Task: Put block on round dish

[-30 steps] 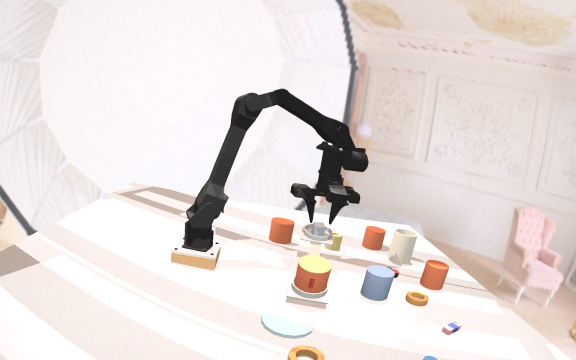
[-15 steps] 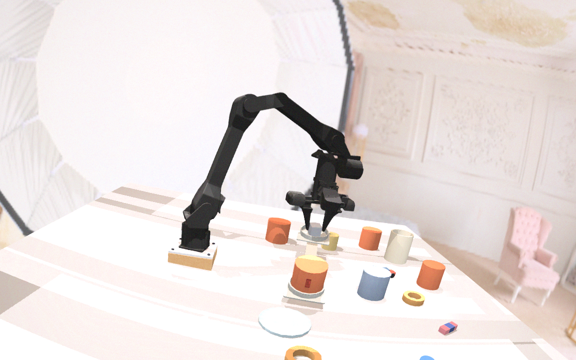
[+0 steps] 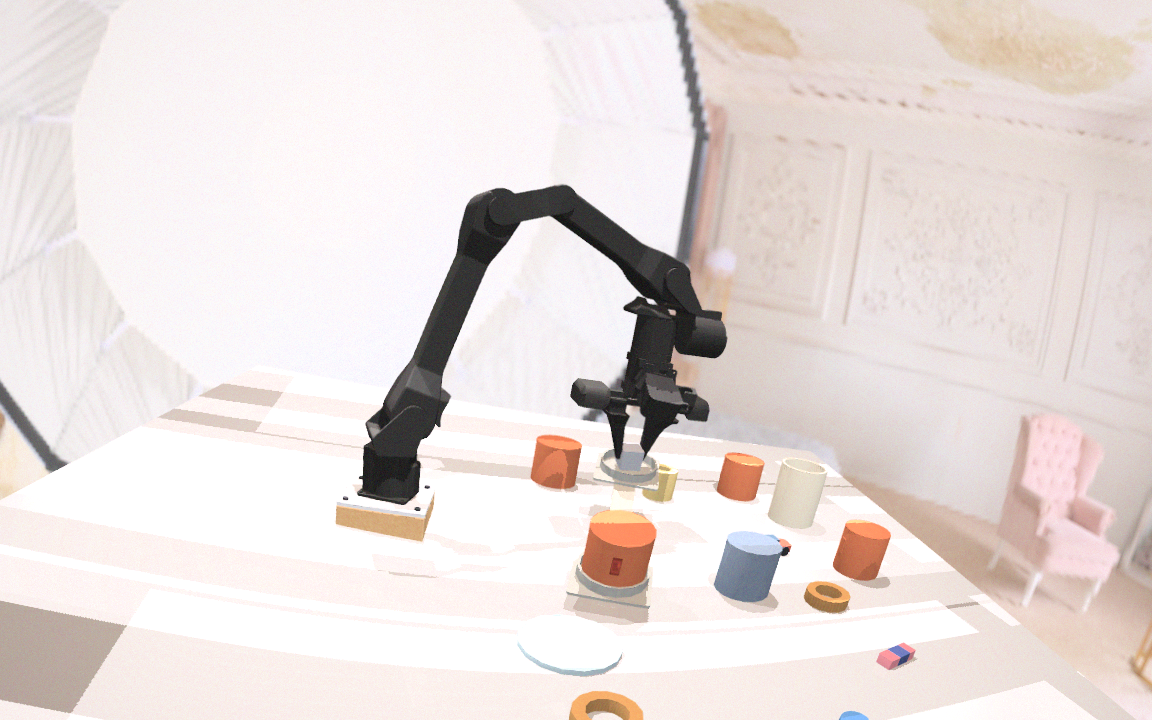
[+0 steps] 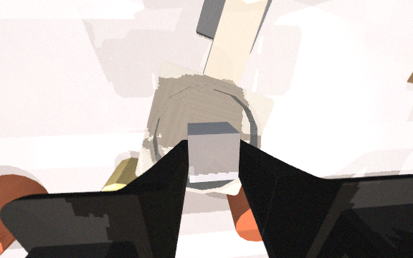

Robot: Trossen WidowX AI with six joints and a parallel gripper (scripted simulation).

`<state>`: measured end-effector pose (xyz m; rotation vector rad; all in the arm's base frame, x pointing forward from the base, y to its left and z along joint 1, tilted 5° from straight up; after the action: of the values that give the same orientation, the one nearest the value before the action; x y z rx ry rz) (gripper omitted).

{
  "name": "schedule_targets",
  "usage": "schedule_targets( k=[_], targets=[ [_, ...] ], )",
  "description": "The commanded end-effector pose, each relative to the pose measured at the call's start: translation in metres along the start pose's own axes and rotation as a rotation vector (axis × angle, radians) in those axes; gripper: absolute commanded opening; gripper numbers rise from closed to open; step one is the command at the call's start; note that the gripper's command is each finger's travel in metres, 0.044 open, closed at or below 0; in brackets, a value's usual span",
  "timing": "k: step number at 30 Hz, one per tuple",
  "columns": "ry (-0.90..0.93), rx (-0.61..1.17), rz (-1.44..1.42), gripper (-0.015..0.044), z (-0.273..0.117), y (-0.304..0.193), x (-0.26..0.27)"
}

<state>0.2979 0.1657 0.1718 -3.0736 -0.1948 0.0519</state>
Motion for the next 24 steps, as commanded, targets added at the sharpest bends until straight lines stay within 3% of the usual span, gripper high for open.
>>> schedule_targets(
  k=[1, 16, 24],
  targets=[
    [0.007, 0.006, 0.002, 0.0000, -0.018, -0.001, 0.003],
    [0.007, 0.006, 0.002, 0.0000, -0.085, 0.000, 0.000],
    [0.009, 0.004, 0.000, 0.0000, -0.085, 0.012, 0.005]
  ],
)
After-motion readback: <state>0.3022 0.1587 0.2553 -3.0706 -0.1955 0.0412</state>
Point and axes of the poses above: the point midway between the two fingers, 35 mm back from their tips, its own z axis out along the fingers, its own x axis across the jaws, y = z × x, the point moved 8 cm from there along -z, back along the fingers, and after that the axes turned 11 degrees about z, right-handed, at the moved point
